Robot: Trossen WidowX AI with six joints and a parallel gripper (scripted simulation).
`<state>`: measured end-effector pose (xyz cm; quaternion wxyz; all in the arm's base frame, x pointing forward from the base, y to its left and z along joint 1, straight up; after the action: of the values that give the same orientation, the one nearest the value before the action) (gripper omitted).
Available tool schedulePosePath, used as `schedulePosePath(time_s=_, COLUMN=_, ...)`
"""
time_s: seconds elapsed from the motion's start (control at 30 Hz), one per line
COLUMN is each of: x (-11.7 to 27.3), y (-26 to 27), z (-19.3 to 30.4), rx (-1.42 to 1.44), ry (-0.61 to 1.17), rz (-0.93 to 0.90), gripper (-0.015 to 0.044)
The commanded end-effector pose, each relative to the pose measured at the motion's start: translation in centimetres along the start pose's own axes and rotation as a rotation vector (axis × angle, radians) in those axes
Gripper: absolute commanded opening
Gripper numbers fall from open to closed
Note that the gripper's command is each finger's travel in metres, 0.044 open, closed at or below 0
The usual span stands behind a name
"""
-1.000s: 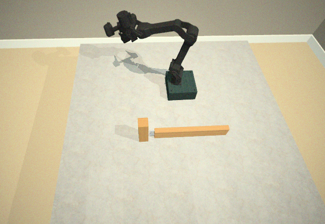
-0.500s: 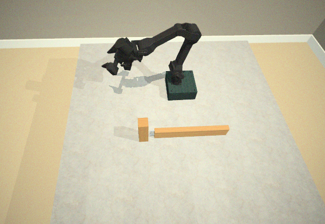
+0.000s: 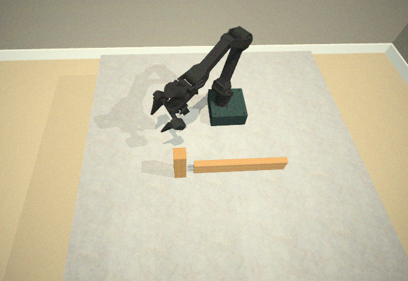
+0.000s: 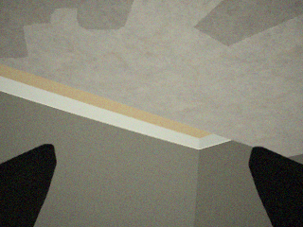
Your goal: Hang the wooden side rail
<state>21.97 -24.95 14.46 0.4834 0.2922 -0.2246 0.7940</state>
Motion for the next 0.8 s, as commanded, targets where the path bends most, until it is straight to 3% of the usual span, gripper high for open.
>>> schedulePosePath(time_s=0.0, x=1.3, y=-5.0, z=-4.3, rx=0.145, ry=-0.108, rz=0.17, gripper=0.044)
schedulePosePath(time_s=0.23, x=4.2, y=-10.1, z=-10.9, rx=0.347, ry=-0.268, rz=0.384, gripper=0.044)
schedulePosePath(time_s=0.77, x=4.3, y=-10.2, z=-11.1, rx=0.352, ry=-0.273, rz=0.39, gripper=0.044)
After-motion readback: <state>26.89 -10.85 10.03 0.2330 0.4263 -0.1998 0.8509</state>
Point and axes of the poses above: the point midway between the two fingers, 35 mm back from their tips, its own x axis back along the fingers, its own y axis across the jaws, z = x × y, the point moved 1 cm from there along x, back along the fingers, and after that the axes turned 14 degrees about -x, right-handed, at the moved point
